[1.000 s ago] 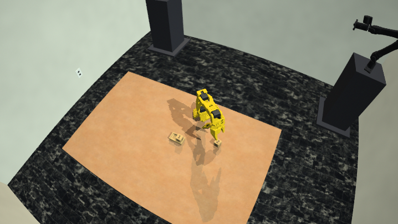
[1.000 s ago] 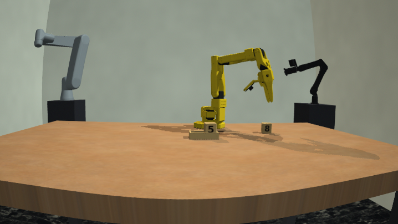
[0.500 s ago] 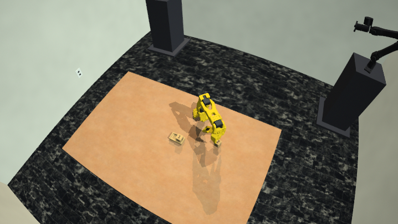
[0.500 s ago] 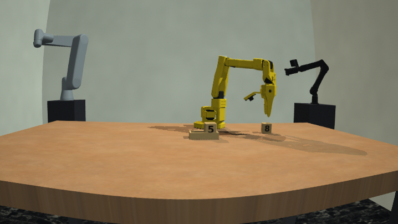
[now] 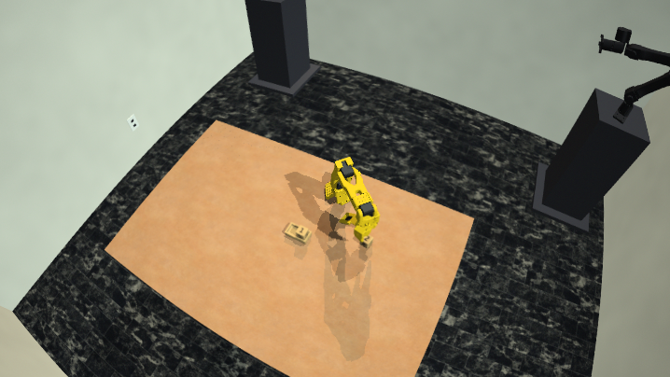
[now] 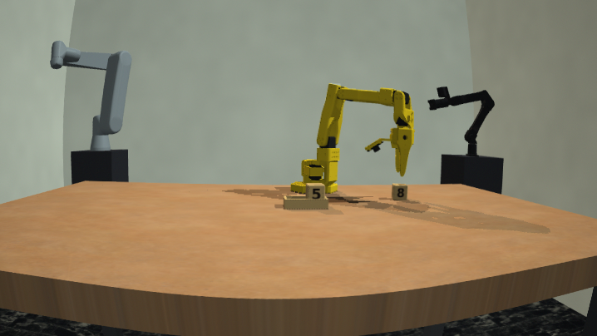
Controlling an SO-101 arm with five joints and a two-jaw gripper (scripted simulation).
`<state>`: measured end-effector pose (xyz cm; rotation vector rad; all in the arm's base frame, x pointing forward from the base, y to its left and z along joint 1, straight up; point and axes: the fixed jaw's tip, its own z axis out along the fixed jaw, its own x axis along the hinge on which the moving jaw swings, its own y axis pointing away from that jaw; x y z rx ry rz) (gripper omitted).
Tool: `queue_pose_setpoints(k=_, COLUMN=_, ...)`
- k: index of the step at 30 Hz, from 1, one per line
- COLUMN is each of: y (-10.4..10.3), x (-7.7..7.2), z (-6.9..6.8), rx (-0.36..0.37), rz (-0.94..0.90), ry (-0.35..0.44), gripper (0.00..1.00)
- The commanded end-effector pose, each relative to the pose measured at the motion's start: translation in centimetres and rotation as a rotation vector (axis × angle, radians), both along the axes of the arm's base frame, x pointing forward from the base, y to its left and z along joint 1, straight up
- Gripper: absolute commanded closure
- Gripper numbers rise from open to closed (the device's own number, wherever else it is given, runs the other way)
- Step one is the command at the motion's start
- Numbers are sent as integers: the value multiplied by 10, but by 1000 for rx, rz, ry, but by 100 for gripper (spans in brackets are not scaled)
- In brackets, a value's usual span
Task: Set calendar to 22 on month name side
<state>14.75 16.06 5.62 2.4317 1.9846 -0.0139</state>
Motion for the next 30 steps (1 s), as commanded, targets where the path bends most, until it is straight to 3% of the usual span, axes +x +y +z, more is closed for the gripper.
queue_pose_setpoints(k=1, y=3, x=4, z=5, rx=30, rz=1, ry=-25, gripper=65)
queue_pose_setpoints(k=18, y=4, x=5, z=-3, rx=30, rz=1, ry=-25, gripper=65)
queue_pose_setpoints(k=30, y=4, x=6, z=-22, rx=30, rz=1, ry=-25, gripper=65)
